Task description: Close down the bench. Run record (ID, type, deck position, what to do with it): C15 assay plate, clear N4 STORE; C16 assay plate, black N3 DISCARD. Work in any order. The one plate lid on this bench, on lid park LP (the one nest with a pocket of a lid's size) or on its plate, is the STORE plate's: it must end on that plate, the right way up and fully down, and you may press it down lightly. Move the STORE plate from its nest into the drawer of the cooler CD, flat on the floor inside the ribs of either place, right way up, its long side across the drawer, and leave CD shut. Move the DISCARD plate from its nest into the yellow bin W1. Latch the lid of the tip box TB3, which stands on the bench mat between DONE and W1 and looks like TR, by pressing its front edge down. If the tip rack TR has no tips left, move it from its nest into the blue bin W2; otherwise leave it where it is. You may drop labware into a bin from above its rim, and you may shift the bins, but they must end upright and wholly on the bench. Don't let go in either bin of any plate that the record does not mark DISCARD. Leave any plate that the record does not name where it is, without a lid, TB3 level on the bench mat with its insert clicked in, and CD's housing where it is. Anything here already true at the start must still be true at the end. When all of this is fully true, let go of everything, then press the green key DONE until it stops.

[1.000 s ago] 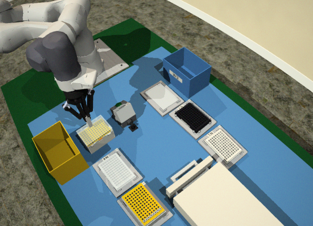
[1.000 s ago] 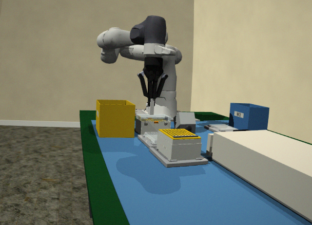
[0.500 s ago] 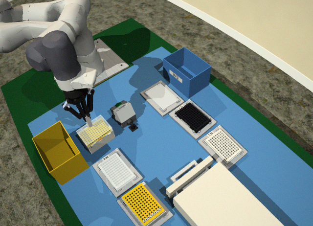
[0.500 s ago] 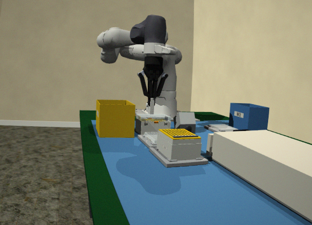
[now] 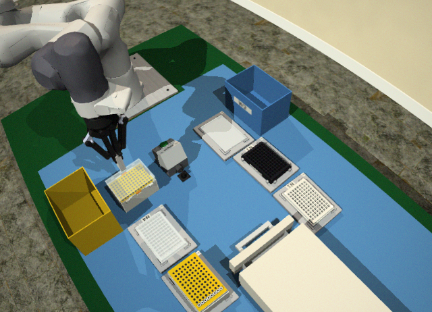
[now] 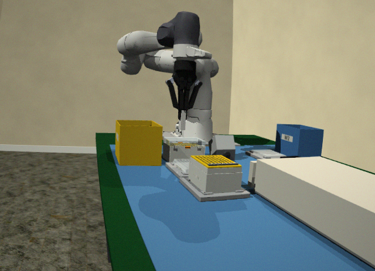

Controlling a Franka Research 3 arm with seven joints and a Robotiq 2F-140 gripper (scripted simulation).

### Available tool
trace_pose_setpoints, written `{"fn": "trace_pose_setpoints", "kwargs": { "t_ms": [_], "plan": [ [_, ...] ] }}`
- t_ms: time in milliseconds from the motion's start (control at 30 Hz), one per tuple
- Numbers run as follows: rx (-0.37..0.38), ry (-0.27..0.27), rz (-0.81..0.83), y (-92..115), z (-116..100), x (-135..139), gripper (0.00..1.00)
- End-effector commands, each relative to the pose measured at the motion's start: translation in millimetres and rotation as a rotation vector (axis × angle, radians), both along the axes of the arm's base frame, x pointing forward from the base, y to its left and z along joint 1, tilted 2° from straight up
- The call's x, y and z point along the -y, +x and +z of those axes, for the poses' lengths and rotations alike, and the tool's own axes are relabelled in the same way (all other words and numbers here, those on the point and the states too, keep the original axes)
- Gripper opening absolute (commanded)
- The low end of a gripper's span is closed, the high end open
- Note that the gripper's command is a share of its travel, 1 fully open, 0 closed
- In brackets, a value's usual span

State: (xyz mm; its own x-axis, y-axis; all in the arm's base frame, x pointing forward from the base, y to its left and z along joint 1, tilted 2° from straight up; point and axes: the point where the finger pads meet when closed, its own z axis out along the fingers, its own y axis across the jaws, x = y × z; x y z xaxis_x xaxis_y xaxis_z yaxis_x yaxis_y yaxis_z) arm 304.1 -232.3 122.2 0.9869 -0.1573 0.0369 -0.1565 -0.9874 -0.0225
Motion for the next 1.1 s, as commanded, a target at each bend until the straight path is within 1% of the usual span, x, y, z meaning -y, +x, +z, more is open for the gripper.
{"fn": "trace_pose_setpoints", "kwargs": {
  "t_ms": [0,100,167,667,733,900,1067],
  "plan": [
    [-0.010,0.005,0.001,-2.7,6.6,-1.3,0.00],
    [-0.010,0.005,0.001,-2.8,12.6,-1.2,0.00],
    [-0.010,0.005,0.001,-2.8,12.6,-1.2,0.00],
    [-0.010,0.005,0.001,-3.8,42.6,-0.5,0.00],
    [-0.010,0.005,0.001,-3.8,42.6,-0.5,0.00],
    [-0.010,0.005,0.001,-4.1,52.5,-0.3,0.00],
    [-0.010,0.005,0.001,-4.1,52.5,-0.3,0.00]
  ]
}}
